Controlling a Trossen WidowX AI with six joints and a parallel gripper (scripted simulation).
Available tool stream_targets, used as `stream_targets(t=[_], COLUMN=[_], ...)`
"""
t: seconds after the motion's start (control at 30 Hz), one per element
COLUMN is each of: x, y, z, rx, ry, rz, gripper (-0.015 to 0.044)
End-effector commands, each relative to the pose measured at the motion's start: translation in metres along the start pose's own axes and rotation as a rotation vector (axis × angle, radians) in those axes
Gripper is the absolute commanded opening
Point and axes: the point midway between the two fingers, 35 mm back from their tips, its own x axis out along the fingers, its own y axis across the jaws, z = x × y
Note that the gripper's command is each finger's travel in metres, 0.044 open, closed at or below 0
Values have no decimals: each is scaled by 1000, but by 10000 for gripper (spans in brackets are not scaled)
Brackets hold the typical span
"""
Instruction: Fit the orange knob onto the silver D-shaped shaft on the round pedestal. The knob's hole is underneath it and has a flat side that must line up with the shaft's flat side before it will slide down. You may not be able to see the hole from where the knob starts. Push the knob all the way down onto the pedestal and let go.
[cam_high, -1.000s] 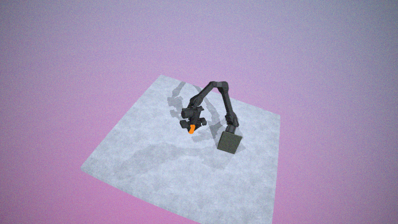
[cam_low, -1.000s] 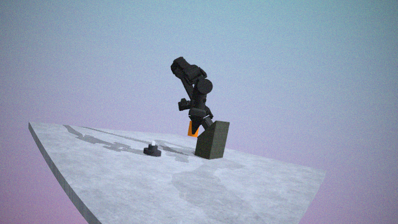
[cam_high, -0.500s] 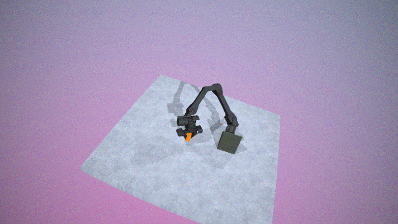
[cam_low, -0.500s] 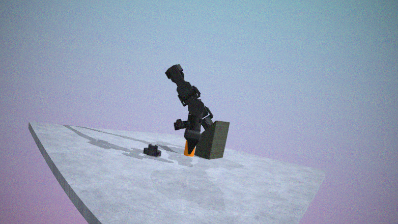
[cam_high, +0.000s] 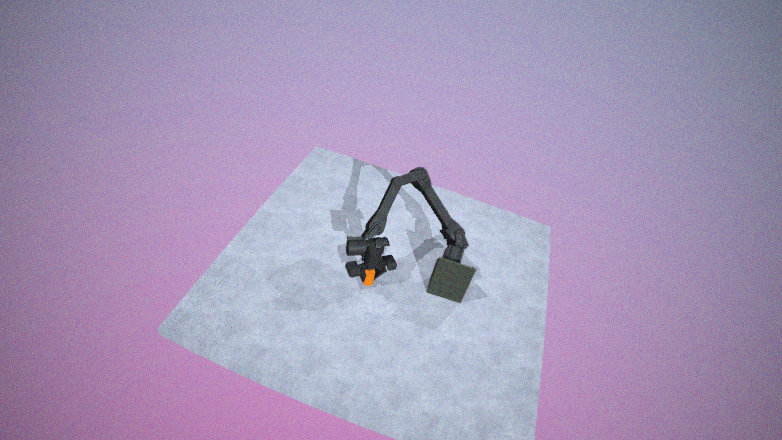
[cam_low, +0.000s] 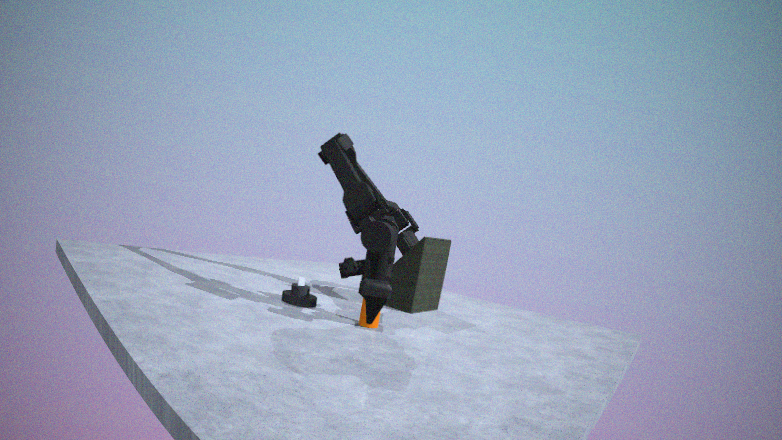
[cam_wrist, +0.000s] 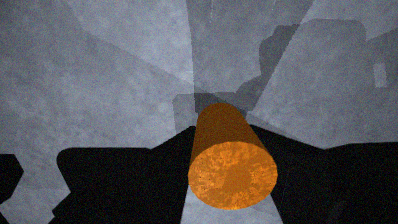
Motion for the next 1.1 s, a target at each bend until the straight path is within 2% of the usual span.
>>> stream_targets(t=[0.0,0.2,0.73,0.77,0.97,1.07], x=[0,0,0,-3,-79,-82], y=[0,0,0,0,1,0], z=[0,0,0,0,-1,-1], rx=[0,0,0,0,-7,-7], ry=[1,1,1,1,-4,-4], rz=[-1,-1,-1,0,5,5], gripper=[79,236,240,266,424,440])
